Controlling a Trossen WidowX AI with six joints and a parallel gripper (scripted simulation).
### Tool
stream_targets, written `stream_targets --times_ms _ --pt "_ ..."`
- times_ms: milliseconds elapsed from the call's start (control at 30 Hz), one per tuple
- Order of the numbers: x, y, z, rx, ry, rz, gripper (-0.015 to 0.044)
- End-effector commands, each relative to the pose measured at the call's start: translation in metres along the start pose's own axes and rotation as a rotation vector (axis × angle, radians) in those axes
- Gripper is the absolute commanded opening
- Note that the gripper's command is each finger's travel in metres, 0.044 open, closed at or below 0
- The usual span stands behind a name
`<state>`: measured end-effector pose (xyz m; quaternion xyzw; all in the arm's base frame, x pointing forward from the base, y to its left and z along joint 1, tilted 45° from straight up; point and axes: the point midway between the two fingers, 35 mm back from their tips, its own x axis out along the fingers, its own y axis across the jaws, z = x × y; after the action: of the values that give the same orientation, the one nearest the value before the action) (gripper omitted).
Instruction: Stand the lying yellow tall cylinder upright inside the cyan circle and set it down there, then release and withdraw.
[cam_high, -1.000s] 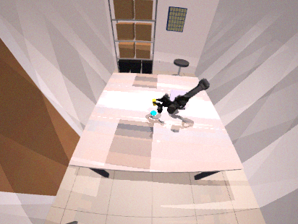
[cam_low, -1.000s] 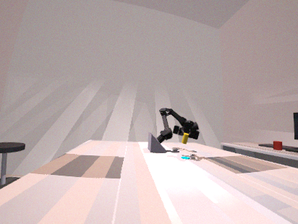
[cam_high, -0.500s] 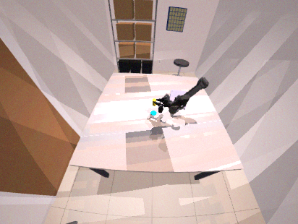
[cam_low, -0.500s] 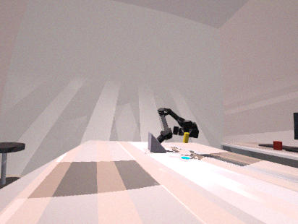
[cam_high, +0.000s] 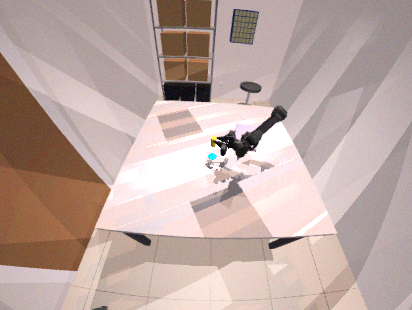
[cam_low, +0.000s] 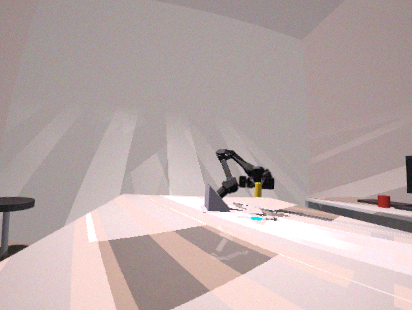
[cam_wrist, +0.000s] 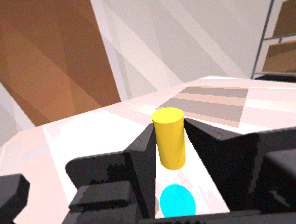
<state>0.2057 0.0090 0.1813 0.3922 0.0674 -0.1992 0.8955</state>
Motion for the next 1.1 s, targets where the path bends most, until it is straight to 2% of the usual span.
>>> stream_targets --times_ms 0,533,1067 --pt "0.0 -0.002 0.001 0.017 -0.012 0.003 0.0105" --pt "0.0 -0.001 -0.001 0.017 -0.011 0.002 0.0105" --pt "0.009 0.003 -0.039 0.023 0.001 -0.015 0.0105"
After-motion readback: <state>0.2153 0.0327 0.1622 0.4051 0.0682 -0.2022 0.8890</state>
